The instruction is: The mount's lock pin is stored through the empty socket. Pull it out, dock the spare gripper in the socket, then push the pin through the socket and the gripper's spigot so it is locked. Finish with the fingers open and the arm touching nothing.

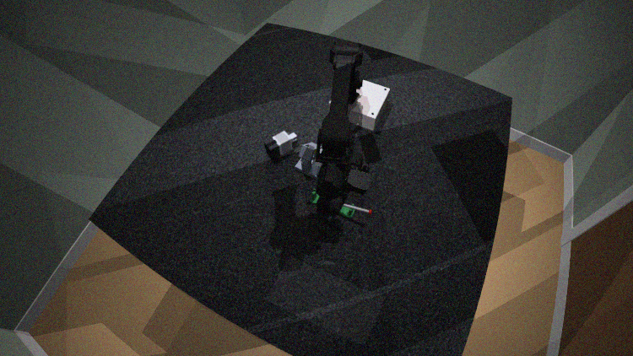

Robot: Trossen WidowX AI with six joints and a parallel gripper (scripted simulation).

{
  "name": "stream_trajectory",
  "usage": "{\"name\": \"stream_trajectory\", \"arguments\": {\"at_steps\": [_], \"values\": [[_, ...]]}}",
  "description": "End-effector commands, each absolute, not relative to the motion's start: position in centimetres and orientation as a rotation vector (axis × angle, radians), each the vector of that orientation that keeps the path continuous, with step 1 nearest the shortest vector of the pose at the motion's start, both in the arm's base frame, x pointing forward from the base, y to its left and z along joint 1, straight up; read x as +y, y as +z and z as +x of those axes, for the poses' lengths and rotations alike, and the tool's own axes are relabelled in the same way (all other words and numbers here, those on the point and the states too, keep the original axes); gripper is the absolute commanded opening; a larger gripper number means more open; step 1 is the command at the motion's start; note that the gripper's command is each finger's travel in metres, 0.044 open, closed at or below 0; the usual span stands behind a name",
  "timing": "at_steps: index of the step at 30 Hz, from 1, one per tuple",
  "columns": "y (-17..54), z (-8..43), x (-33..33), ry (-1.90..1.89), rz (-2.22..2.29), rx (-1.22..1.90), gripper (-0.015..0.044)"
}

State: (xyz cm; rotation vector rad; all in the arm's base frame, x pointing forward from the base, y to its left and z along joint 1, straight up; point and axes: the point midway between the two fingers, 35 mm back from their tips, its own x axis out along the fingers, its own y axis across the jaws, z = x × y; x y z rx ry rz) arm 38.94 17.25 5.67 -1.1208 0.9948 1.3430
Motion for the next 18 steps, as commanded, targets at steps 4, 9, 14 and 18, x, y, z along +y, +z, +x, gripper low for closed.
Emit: {"name": "stream_trajectory", "arguments": {"at_steps": [4,9,14,18], "values": [[4.7,39.1,17.3,1.345,-1.126,0.984,0.0180],[3.8,39.2,17.4,1.345,-1.126,0.984,0.0180],[3.0,39.3,17.4,1.345,-1.126,0.984,0.0180],[2.4,39.3,17.4,1.345,-1.126,0.984,0.0180]]}}
